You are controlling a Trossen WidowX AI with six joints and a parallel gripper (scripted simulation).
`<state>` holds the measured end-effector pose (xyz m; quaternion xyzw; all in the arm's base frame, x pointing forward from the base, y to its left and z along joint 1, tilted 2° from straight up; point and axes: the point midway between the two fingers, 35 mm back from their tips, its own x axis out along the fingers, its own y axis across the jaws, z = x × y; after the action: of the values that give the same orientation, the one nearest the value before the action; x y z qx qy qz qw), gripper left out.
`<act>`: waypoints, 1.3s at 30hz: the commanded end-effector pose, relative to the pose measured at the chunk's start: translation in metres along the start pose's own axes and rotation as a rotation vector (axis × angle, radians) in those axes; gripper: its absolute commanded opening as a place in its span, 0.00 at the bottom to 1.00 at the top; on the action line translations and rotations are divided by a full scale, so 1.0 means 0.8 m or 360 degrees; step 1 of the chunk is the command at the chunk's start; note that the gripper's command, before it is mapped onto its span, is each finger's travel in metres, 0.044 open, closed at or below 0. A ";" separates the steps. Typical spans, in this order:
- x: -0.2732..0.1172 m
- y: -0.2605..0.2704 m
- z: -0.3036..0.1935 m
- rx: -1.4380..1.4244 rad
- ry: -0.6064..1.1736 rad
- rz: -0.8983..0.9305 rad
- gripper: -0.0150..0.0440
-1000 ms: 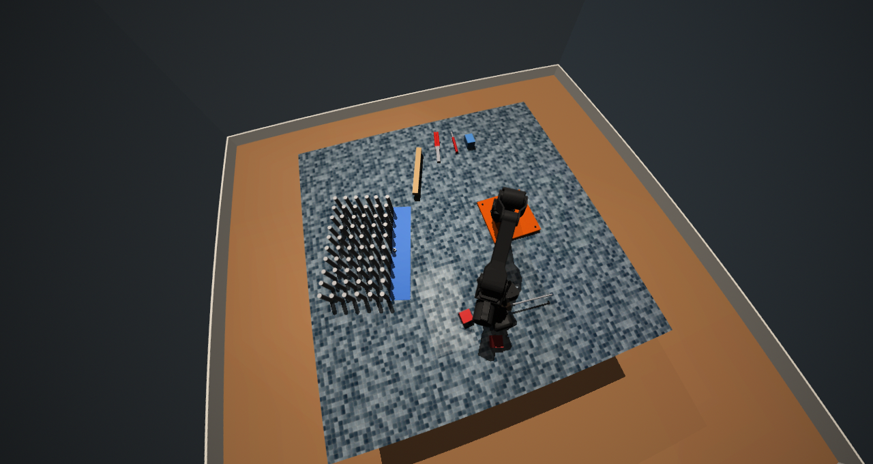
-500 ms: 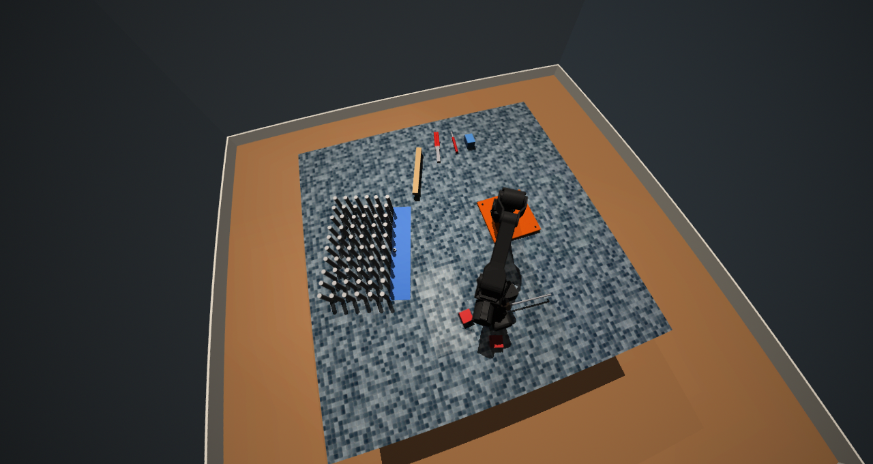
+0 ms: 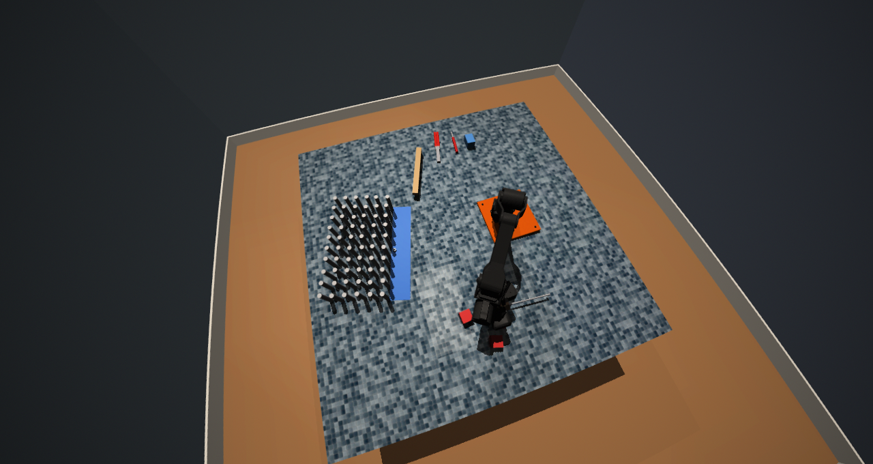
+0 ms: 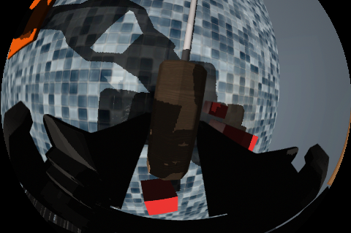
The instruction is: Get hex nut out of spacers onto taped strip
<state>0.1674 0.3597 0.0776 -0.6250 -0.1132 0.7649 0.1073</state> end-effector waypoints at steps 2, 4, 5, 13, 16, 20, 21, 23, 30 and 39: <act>0.006 0.003 0.001 -0.0007 -0.0013 -0.0003 0.25; 0.007 0.004 0.001 -0.0007 -0.0013 -0.0003 0.25; 0.008 0.004 0.001 -0.0007 -0.0013 -0.0003 0.25; 0.014 0.008 0.000 -0.0007 -0.0013 -0.0002 0.25; 0.016 0.009 0.000 -0.0007 -0.0013 -0.0002 0.25; 0.019 0.011 -0.001 -0.0007 -0.0013 -0.0002 0.25; 0.020 0.011 -0.001 -0.0007 -0.0013 -0.0002 0.25; 0.017 0.009 -0.002 0.0000 0.0000 0.0001 0.30; 0.017 0.009 -0.002 0.0000 0.0000 0.0001 0.61; 0.017 0.009 -0.002 0.0000 0.0000 0.0001 1.00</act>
<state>0.1663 0.3568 0.0626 -0.6252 -0.1135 0.7647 0.1075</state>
